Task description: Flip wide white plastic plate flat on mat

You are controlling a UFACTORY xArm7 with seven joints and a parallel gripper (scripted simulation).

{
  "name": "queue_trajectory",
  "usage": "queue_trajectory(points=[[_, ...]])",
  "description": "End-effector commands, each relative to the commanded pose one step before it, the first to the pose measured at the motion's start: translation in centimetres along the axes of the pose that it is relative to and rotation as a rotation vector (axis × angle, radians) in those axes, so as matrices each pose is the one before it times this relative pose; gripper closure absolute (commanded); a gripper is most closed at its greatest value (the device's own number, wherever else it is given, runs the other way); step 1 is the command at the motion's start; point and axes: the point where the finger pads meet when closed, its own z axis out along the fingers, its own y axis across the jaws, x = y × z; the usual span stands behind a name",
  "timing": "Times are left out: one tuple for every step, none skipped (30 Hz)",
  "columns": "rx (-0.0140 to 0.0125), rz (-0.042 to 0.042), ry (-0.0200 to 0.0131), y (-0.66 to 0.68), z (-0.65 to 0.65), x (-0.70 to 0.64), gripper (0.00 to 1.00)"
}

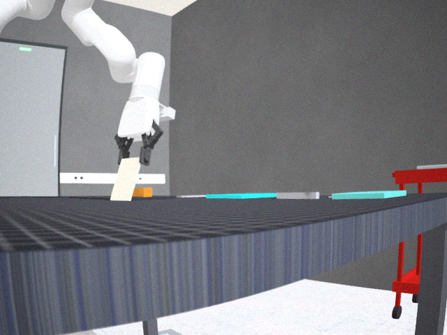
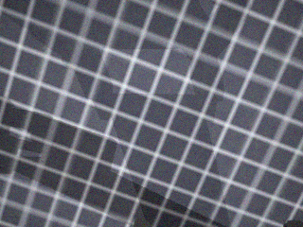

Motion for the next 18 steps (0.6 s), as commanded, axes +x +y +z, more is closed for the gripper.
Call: queue_trajectory(points=[[-0.00277, 0.00177, 0.00738, 0.171, -0.227, 0.161, 0.24], [0.00005, -0.00004, 0.00723, -0.001, 0.043, 0.11, 0.24], [-0.00005, 0.00003, 0.01005, 0.001, 0.059, 0.15, 0.24], [-0.00008, 0.00005, 0.00475, 0.002, 0.1, 0.251, 0.24], [0.0, 0.0, 0.0, 0.0, 0.117, 0.285, 0.24], [0.0, 0.0, 0.0, 0.0, 0.083, 0.202, 0.24], [0.00001, 0.0, 0.0, 0.0, 0.041, 0.098, 0.24], [0.0, 0.0, 0.0, 0.0, 0.007, 0.017, 0.24], [0.00001, -0.00001, 0.0006, 0.0, 0.005, 0.009, 0.24], [0.00006, -0.00004, 0.00335, -0.001, 0.028, 0.048, 0.24], [0.00006, -0.00005, 0.00686, -0.001, 0.057, 0.097, 0.24], [-0.00004, 0.00003, 0.00953, 0.001, 0.078, 0.132, 0.24], [-0.0001, 0.00007, 0.00585, 0.002, 0.13, 0.216, 0.24], [0.0, 0.0, 0.0, 0.0, 0.171, 0.277, 0.24], [0.0, 0.0, 0.0, 0.0, 0.121, 0.197, 0.24], [0.00001, 0.0, 0.0, 0.0, 0.059, 0.095, 0.24], [0.0, 0.0, 0.0, 0.0, 0.0, 0.0, 0.24], [0.0, 0.0, 0.0, 0.0, 0.0, 0.0, 0.24]])
